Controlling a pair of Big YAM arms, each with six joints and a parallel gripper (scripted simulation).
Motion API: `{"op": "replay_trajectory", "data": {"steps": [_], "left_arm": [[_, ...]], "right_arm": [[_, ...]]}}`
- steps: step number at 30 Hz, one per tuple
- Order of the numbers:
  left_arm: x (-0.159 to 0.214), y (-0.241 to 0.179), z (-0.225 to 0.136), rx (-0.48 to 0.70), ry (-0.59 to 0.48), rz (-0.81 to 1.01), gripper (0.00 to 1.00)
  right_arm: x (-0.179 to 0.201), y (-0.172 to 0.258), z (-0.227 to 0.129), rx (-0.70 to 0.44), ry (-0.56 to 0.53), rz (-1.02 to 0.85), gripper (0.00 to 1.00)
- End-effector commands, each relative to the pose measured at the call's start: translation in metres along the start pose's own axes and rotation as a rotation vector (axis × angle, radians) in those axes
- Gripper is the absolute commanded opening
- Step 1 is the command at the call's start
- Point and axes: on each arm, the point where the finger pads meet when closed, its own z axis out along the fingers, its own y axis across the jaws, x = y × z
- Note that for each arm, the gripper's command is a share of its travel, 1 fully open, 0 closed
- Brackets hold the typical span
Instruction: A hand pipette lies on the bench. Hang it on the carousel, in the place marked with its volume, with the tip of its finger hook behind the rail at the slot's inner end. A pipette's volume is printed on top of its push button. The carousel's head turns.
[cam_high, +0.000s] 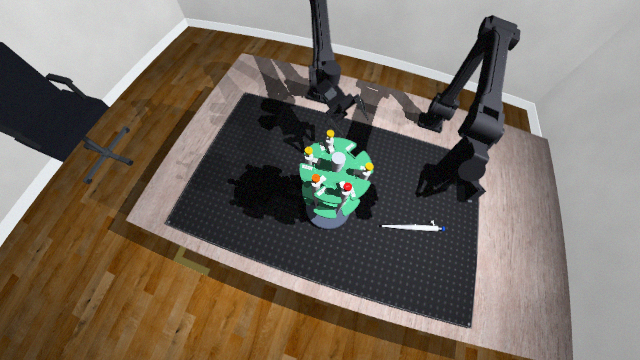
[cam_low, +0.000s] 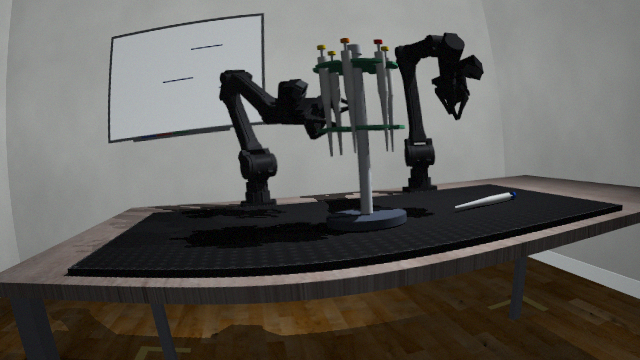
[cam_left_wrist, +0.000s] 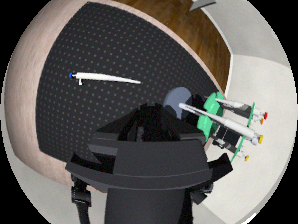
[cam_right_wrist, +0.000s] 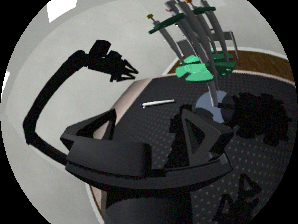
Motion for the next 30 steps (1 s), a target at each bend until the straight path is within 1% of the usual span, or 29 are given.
{"op": "replay_trajectory", "data": {"steps": [1,9,11,12,14,17,23,26,28,30], "left_arm": [[-0.042,0.007,0.006,-0.108,-0.021,-0.278,0.32],[-0.058,0.050,0.038,-0.297,-0.047,-0.531,0.32],[-0.058,0.050,0.038,-0.297,-0.047,-0.531,0.32],[-0.059,0.054,0.042,-0.318,-0.052,-0.571,0.32],[-0.063,0.071,0.053,-0.391,-0.069,-0.673,0.32],[-0.067,0.089,0.065,-0.465,-0.084,-0.767,0.32],[-0.066,0.114,0.090,-0.571,-0.081,-0.963,0.32],[-0.064,0.123,0.103,-0.610,-0.062,-1.068,0.32],[-0.064,0.123,0.103,-0.610,-0.062,-1.068,0.32],[-0.060,0.129,0.114,-0.643,-0.045,-1.165,0.32]], "right_arm": [[-0.036,0.060,0.017,-0.041,-0.023,-0.252,1.00],[-0.024,0.092,0.027,-0.031,0.014,-0.438,1.00],[-0.024,0.092,0.027,-0.031,0.014,-0.438,1.00],[-0.023,0.096,0.028,-0.032,0.018,-0.466,1.00],[-0.020,0.107,0.030,-0.029,0.025,-0.521,1.00],[-0.016,0.116,0.033,-0.023,0.039,-0.565,1.00],[-0.011,0.126,0.037,-0.016,0.053,-0.614,1.00],[-0.010,0.130,0.038,-0.014,0.055,-0.627,1.00],[-0.010,0.130,0.038,-0.014,0.055,-0.627,1.00],[-0.010,0.131,0.038,-0.012,0.055,-0.619,1.00]]}}
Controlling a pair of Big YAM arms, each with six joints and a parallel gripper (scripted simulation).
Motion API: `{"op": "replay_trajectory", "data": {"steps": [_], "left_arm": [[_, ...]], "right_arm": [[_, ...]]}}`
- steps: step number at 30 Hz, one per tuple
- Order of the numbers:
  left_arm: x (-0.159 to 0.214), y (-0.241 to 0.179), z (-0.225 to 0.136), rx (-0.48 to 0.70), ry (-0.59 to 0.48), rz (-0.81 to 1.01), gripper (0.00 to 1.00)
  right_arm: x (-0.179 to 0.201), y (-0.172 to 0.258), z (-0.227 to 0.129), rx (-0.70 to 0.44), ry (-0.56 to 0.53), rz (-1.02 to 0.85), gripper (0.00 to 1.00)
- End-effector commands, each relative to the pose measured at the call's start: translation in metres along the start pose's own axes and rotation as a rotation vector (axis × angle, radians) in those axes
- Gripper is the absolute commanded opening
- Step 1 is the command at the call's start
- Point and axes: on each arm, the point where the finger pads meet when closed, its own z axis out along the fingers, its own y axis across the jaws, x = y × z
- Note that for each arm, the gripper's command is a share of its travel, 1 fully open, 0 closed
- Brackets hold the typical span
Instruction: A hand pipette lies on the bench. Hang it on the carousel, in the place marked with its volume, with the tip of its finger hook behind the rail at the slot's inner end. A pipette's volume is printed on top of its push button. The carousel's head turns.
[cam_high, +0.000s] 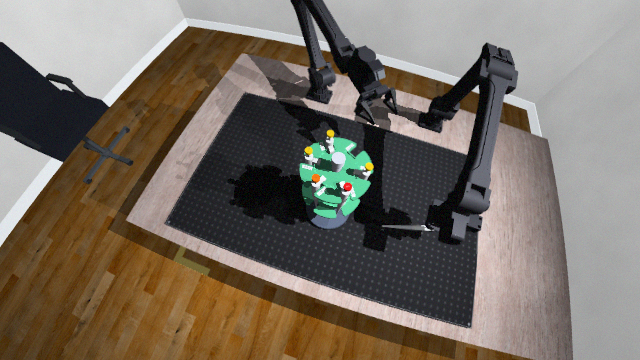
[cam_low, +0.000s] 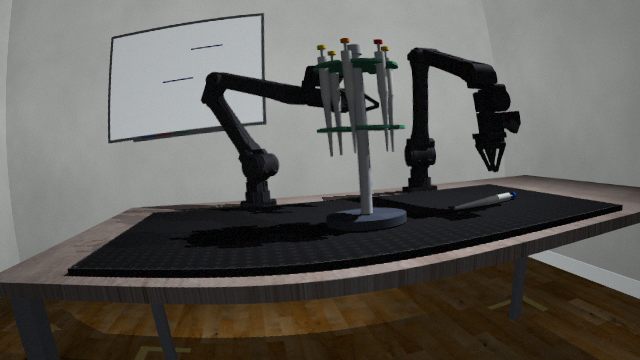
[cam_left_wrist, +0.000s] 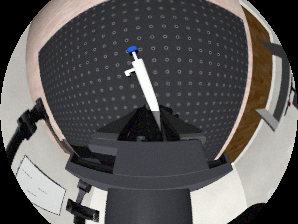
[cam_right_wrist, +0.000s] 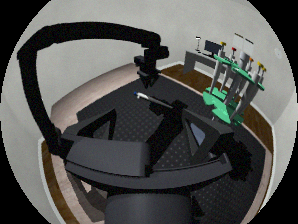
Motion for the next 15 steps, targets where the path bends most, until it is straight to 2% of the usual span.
{"op": "replay_trajectory", "data": {"steps": [1,5,10,15], "left_arm": [[-0.009,-0.020,0.012,-0.085,0.051,-0.273,0.32],[-0.005,-0.020,0.031,-0.152,0.103,-0.357,0.32],[-0.001,-0.011,0.048,-0.195,0.129,-0.339,0.32],[0.001,-0.012,0.053,-0.188,0.129,-0.338,0.32]], "right_arm": [[-0.055,0.008,0.008,-0.004,-0.071,-0.027,1.00],[-0.058,0.008,0.008,-0.004,-0.083,-0.026,1.00],[-0.058,0.009,0.008,-0.005,-0.083,-0.026,1.00],[-0.058,0.009,0.008,-0.005,-0.083,-0.026,1.00]]}}
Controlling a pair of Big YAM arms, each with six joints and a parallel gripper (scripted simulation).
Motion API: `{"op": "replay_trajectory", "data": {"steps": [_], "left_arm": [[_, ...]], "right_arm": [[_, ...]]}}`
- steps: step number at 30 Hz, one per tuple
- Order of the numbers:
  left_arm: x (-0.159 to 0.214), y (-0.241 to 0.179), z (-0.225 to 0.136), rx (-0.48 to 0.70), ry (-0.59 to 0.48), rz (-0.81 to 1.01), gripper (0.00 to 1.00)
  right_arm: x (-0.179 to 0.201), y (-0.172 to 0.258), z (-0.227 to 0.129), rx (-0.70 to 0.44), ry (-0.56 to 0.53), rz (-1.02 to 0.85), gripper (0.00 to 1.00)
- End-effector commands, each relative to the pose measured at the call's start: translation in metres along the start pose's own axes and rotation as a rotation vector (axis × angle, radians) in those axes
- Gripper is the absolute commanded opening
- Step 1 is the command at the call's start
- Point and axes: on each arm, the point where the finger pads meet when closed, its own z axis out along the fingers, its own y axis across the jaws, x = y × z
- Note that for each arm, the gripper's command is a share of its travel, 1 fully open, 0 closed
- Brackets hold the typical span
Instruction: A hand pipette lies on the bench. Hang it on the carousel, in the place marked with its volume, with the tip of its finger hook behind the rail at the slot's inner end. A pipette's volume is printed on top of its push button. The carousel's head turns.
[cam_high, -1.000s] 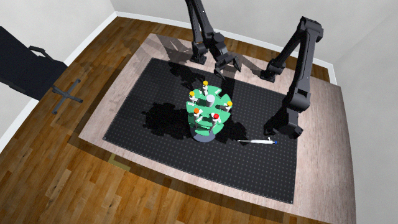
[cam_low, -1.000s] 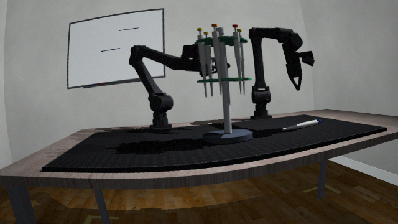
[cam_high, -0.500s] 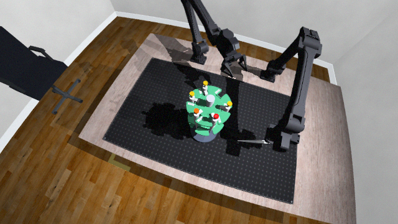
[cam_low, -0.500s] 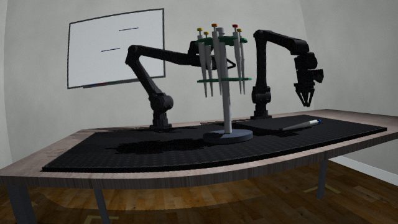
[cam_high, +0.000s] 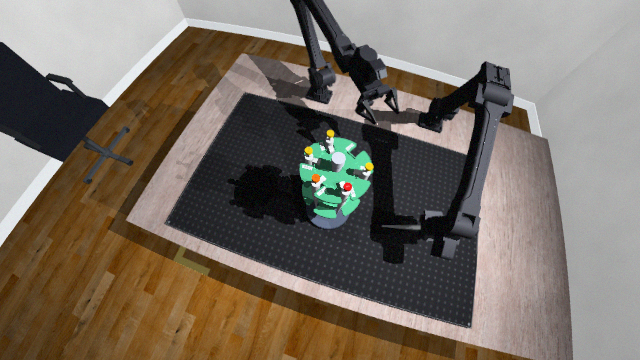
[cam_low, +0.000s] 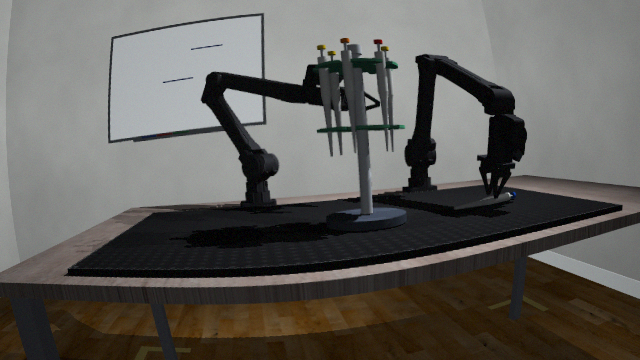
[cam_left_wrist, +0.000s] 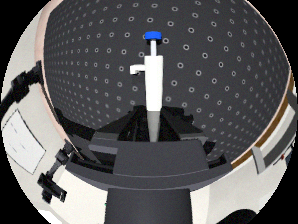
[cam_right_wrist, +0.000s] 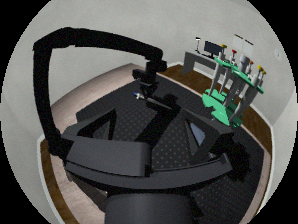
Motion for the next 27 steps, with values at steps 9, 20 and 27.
{"op": "replay_trajectory", "data": {"steps": [9,20,27], "left_arm": [[0.010,-0.015,-0.004,0.037,0.012,-0.031,0.32],[0.014,-0.016,0.016,0.024,0.008,-0.028,0.32],[0.012,-0.017,0.001,0.051,0.015,-0.030,0.13]], "right_arm": [[-0.054,0.007,0.006,-0.010,-0.084,-0.013,1.00],[-0.054,0.007,0.006,-0.010,-0.084,-0.013,1.00],[-0.054,0.007,0.006,-0.010,-0.084,-0.013,1.00]]}}
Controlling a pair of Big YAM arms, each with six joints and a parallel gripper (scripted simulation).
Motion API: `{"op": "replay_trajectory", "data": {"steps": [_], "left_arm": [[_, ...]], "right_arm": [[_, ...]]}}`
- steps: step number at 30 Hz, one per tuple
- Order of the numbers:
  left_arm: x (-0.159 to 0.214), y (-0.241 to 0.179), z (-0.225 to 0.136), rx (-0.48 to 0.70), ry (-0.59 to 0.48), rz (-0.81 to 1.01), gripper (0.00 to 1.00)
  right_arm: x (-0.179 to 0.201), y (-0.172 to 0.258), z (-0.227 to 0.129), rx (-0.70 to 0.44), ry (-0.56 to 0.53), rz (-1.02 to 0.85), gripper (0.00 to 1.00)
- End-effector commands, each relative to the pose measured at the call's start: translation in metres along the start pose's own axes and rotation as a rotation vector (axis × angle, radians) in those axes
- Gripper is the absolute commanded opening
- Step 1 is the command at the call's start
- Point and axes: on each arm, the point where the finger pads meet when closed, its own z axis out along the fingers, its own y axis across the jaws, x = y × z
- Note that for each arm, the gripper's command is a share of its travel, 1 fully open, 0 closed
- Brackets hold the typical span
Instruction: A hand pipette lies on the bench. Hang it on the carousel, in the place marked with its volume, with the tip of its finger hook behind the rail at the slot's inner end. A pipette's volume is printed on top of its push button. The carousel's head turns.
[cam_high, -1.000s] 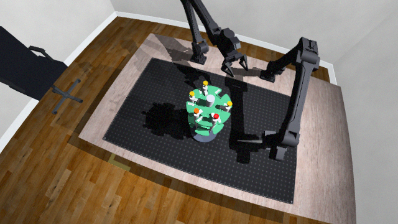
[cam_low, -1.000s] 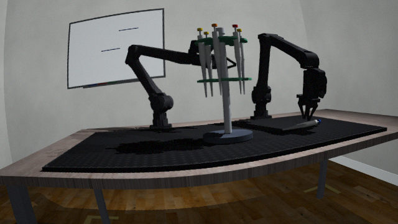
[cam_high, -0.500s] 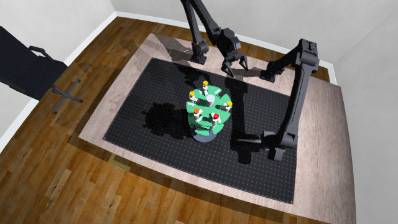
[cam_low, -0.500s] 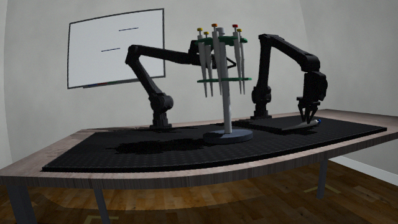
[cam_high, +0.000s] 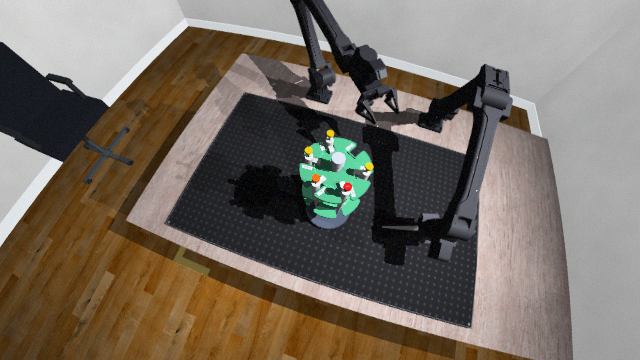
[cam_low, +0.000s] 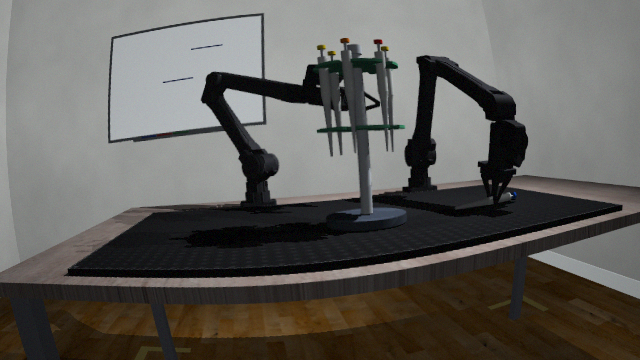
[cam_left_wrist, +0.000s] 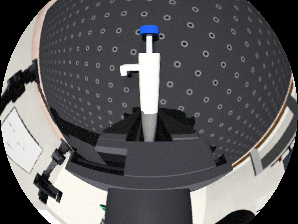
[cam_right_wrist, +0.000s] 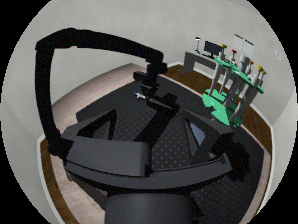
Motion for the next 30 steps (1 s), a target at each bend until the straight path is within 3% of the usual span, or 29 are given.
{"op": "replay_trajectory", "data": {"steps": [1,3,5,7,8,9,18,22,27,30], "left_arm": [[0.008,-0.006,-0.011,0.035,0.008,-0.003,0.10],[0.004,-0.005,-0.018,0.042,0.011,0.001,0.00],[0.005,-0.006,-0.040,0.064,0.016,0.002,0.00],[0.005,-0.006,-0.040,0.064,0.016,0.002,0.00],[0.005,-0.005,-0.049,0.067,0.017,0.002,0.11],[0.010,-0.002,-0.054,0.067,0.017,0.002,0.14],[0.038,0.026,-0.067,0.053,0.015,0.015,0.14],[0.071,0.022,-0.092,0.150,0.050,0.160,0.14],[0.083,0.037,-0.096,0.190,0.068,0.236,0.14],[0.086,0.022,-0.104,0.274,0.121,0.288,0.14]], "right_arm": [[-0.054,0.007,0.006,-0.010,-0.084,-0.013,1.00],[-0.054,0.007,0.006,-0.010,-0.084,-0.013,1.00],[-0.054,0.007,0.006,-0.010,-0.084,-0.013,1.00],[-0.054,0.007,0.006,-0.010,-0.084,-0.013,1.00],[-0.054,0.007,0.006,-0.010,-0.084,-0.013,1.00],[-0.054,0.007,0.006,-0.010,-0.084,-0.013,1.00],[-0.054,0.007,0.006,-0.010,-0.084,-0.013,1.00],[-0.065,-0.005,-0.006,0.016,-0.093,-0.019,1.00],[-0.072,-0.011,-0.012,0.029,-0.093,-0.010,1.00],[-0.078,-0.015,-0.019,0.038,-0.093,-0.007,1.00]]}}
